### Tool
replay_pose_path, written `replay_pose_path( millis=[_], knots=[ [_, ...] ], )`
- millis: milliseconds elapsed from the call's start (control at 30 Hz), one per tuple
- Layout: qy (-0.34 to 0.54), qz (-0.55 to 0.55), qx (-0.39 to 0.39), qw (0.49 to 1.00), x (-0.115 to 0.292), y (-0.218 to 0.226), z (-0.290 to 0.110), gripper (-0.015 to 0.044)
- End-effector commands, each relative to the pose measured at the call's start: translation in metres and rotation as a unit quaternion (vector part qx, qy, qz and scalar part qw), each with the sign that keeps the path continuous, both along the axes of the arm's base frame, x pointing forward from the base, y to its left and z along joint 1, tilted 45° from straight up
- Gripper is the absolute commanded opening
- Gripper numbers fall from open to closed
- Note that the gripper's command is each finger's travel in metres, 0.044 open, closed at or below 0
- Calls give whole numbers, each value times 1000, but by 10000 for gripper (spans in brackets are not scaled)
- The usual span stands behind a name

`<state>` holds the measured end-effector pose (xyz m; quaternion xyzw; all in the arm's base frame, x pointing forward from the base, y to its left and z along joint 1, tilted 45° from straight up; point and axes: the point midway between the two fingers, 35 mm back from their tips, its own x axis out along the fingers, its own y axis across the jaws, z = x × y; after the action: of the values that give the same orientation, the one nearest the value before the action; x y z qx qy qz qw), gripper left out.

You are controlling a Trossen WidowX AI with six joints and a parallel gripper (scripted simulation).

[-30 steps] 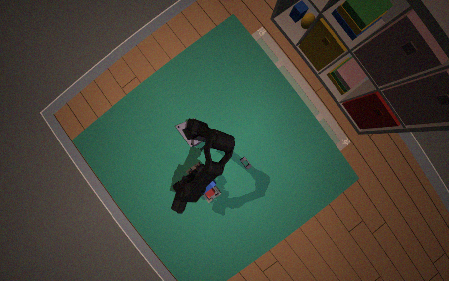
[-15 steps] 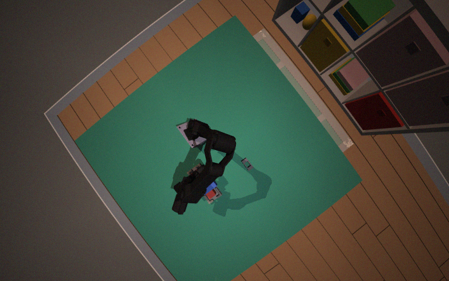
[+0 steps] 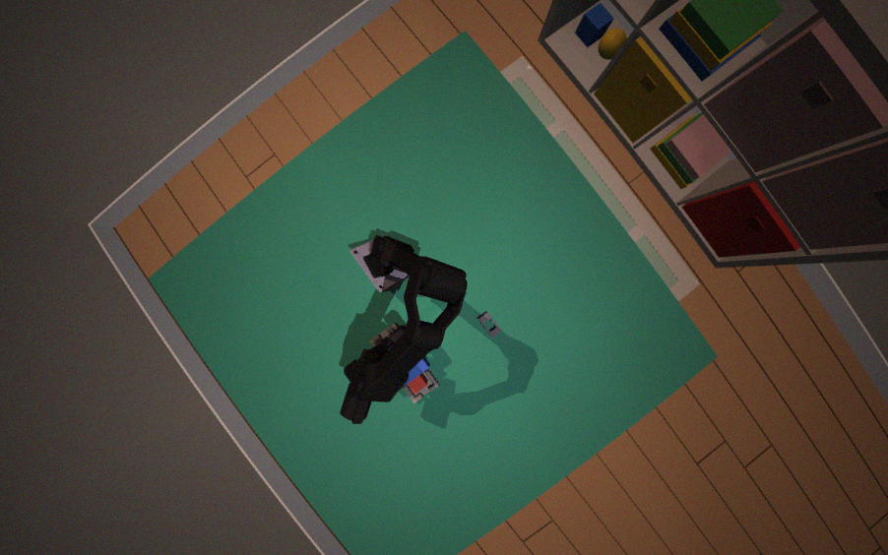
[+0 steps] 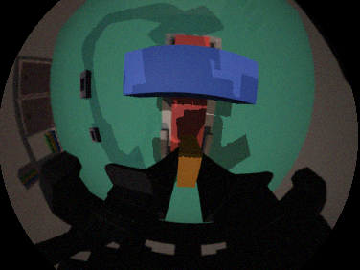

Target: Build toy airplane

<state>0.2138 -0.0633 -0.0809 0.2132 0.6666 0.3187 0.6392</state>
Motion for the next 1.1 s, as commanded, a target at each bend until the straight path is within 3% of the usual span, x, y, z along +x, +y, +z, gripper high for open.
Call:
replay_pose_path(
  millis=[0, 433, 1067],
  knots=[
    [2, 1, 1, 1000, -1, 2, -2, 67],
    [3, 1, 1, 1000, 4, -27, 27, 67],
    [3, 1, 1, 1000, 3, -15, 14, 67]
  ],
)
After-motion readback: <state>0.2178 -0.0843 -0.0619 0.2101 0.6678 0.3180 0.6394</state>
